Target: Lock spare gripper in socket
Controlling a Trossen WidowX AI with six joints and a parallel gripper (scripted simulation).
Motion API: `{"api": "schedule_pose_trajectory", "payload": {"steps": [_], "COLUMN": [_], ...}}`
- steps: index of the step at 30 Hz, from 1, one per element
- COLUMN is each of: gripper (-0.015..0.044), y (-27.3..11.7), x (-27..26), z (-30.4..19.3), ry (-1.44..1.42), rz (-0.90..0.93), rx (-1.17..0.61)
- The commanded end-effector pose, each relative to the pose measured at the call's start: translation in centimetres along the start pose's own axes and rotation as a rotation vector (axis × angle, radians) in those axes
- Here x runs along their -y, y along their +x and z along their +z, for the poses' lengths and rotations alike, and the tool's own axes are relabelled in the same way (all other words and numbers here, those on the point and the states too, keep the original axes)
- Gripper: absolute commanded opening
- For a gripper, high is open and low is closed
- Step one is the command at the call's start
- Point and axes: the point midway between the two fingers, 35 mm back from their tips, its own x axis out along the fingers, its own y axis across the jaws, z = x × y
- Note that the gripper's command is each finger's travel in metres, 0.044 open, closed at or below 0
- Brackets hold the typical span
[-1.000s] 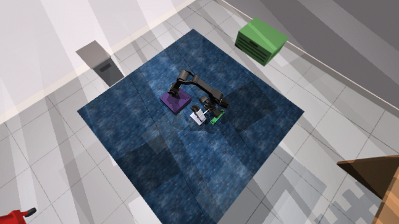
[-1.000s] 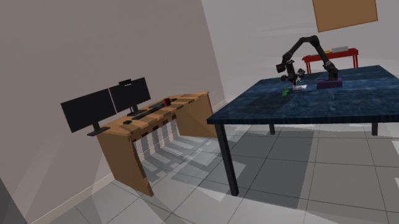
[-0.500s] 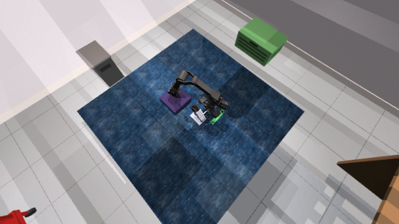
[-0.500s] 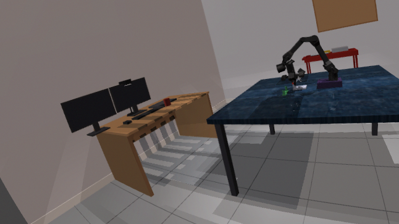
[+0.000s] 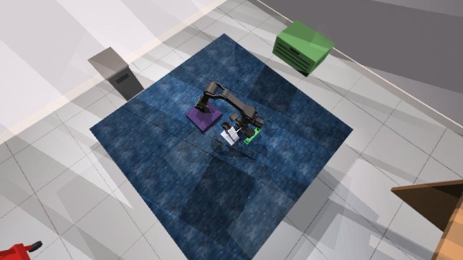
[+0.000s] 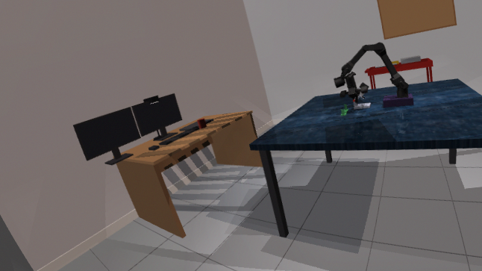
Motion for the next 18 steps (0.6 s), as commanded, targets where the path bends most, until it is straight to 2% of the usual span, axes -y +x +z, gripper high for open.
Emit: {"api": "schedule_pose_trajectory", "payload": {"steps": [1,18], "gripper": [0.0000,0.0000], "y": [-0.09,0.16], "x": [0.04,0.05], "z": [-0.40,-1.34], "ry": [-0.002,-0.005], "rz": [-0.002,0.007], "rx": [0.004,0.005]}}
